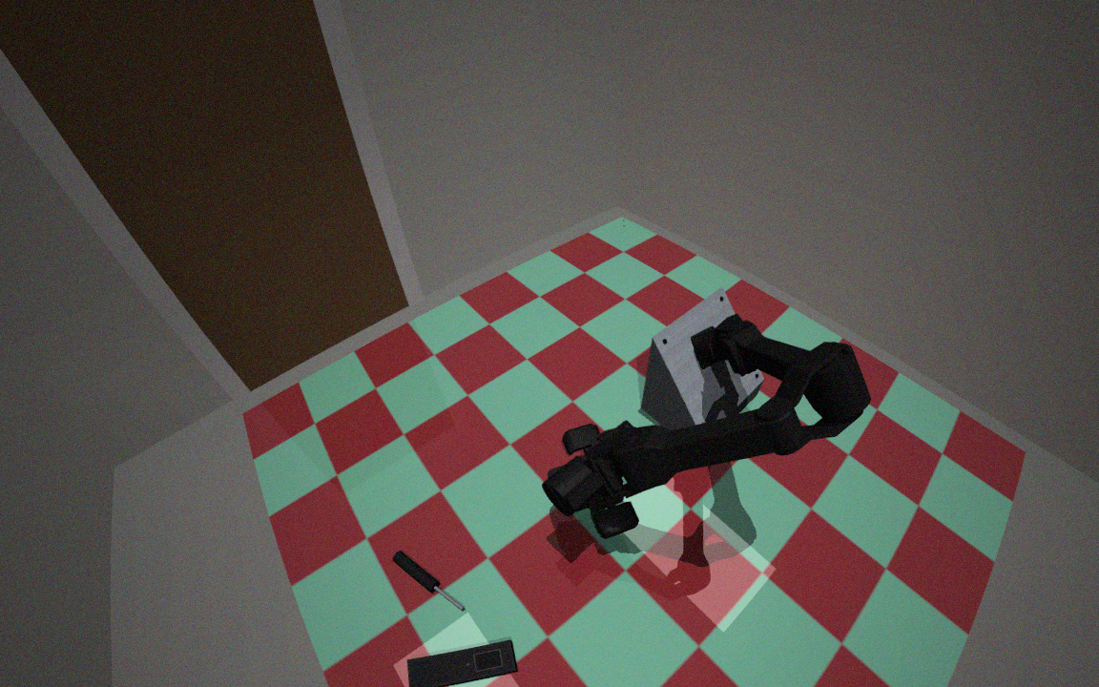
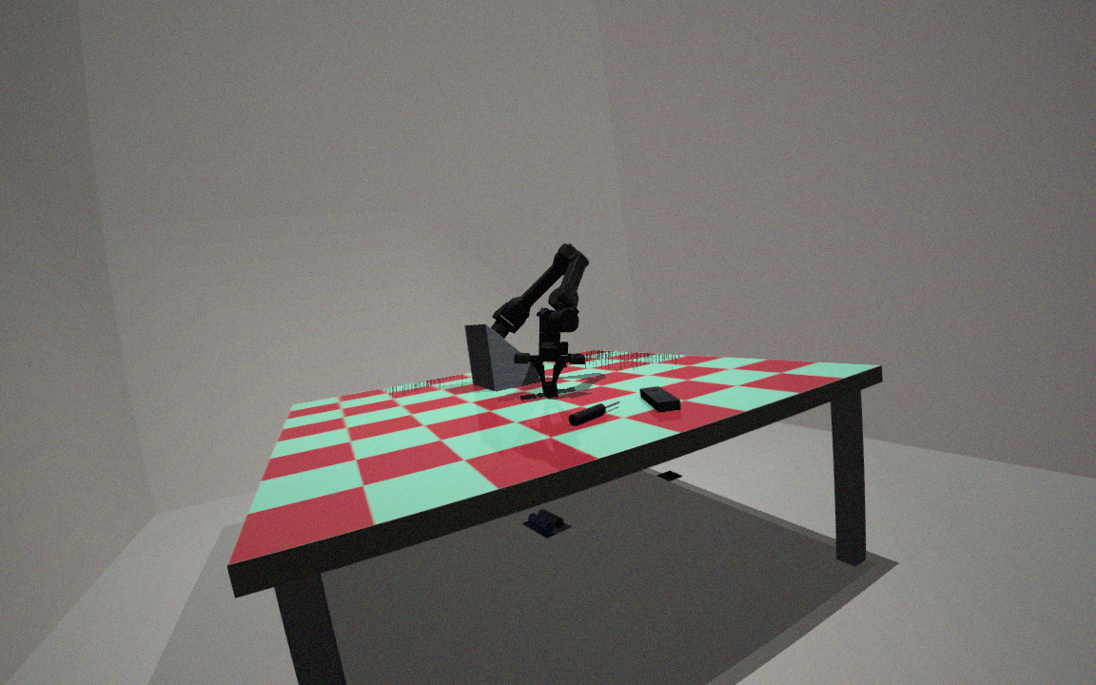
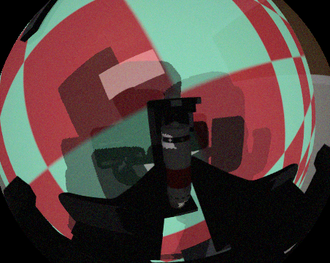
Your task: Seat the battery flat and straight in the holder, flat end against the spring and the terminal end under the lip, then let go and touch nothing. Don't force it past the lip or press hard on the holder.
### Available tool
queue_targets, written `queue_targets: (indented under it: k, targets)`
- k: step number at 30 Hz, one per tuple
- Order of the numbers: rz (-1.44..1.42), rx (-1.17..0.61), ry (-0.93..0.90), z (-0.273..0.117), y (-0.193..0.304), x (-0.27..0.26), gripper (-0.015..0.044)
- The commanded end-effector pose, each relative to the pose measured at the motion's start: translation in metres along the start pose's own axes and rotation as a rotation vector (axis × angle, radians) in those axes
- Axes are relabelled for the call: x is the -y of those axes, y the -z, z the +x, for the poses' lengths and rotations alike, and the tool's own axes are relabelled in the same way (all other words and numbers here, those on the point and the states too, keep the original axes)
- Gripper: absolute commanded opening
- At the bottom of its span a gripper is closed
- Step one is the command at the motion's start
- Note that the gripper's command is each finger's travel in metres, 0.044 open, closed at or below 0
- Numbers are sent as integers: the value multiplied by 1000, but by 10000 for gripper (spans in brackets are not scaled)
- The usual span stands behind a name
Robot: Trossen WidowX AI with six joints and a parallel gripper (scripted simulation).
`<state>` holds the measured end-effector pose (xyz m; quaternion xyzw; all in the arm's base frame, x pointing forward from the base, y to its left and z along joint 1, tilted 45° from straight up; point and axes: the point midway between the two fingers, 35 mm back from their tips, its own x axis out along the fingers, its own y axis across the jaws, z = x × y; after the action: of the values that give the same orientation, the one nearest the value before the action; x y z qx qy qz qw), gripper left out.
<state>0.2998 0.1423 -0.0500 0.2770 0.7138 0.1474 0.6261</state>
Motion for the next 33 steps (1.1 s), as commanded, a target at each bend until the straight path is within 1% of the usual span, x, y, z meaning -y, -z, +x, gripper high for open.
queue_targets:
  k: [1, 18, 33]
  targets:
    - [1, -14, -6, 0, 0, -1, 59]
    - [-1, -17, 2, 1, -13, -2, 59]
    - [-2, -17, 5, 1, -13, -2, 59]
